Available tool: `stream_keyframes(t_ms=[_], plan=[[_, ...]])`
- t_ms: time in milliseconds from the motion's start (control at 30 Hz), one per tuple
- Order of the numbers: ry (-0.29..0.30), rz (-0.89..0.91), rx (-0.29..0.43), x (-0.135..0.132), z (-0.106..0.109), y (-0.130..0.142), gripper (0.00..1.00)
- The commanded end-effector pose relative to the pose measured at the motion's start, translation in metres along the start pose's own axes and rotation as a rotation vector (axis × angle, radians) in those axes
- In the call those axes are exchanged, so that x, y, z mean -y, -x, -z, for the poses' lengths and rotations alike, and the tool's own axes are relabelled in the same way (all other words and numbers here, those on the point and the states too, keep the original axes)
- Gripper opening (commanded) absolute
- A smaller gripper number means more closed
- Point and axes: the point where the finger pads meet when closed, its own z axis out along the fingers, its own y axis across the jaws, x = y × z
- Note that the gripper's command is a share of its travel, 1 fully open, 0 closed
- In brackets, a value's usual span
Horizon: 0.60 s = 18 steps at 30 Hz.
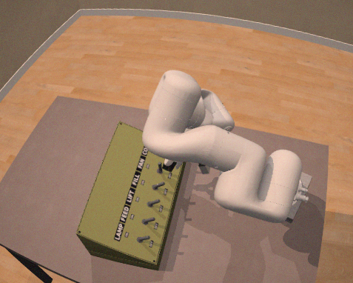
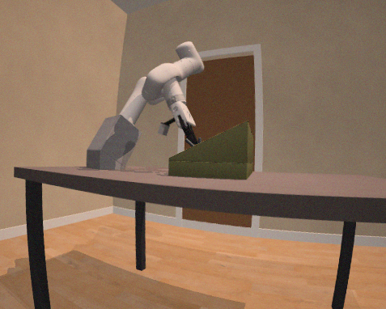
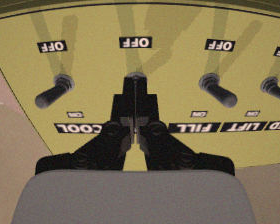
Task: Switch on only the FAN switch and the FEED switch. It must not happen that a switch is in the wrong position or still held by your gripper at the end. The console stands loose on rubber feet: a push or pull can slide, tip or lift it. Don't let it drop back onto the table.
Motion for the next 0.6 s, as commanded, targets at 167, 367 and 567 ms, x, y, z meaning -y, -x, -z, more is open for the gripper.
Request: stream_keyframes(t_ms=[167,367,567], plan=[[-0.002,0.0,0.002,0.001,0.001,-0.008,0.0],[-0.002,0.0,0.002,0.001,0.001,-0.012,0.0],[-0.002,0.0,0.002,0.001,0.004,-0.012,0.0]])
